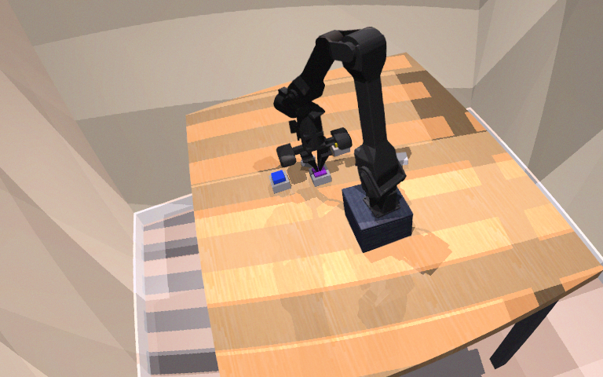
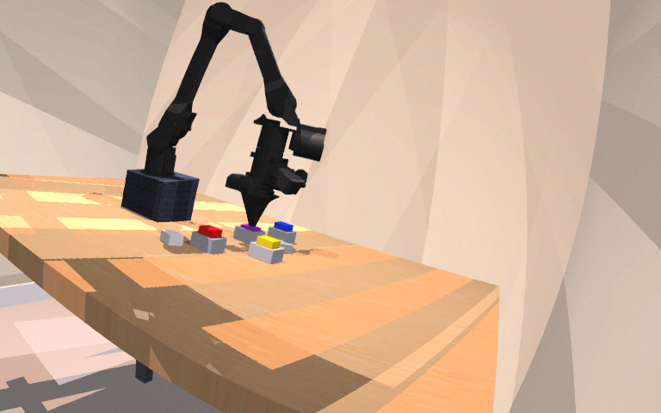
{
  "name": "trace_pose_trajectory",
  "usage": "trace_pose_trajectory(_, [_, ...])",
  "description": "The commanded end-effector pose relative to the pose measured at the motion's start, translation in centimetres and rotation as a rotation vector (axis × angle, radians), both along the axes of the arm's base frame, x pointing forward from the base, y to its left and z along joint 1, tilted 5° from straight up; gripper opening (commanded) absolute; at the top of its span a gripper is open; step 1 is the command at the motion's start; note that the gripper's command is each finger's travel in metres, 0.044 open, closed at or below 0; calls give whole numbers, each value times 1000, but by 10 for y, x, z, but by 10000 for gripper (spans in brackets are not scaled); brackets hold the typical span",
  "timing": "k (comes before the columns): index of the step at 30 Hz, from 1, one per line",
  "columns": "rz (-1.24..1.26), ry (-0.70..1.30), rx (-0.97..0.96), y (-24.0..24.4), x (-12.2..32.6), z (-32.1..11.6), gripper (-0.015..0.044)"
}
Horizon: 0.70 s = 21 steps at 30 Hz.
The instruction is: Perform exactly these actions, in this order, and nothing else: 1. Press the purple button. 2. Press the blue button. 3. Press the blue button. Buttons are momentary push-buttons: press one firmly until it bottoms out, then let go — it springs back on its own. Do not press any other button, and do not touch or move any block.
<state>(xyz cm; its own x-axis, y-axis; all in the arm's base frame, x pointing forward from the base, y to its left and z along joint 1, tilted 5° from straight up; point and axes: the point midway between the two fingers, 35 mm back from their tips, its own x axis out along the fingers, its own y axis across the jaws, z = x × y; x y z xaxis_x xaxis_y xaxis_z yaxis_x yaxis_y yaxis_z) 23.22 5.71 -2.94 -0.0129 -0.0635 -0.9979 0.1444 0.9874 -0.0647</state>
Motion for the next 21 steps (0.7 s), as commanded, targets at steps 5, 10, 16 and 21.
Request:
trace_pose_trajectory(5, [2,1,-5,1,1,23,20])
trace_pose_trajectory(10, [3,1,-7,1,0,36,20])
trace_pose_trajectory(16, [3,1,-6,6,1,95,20])
trace_pose_trajectory(21, [3,1,-5,14,6,96,20])
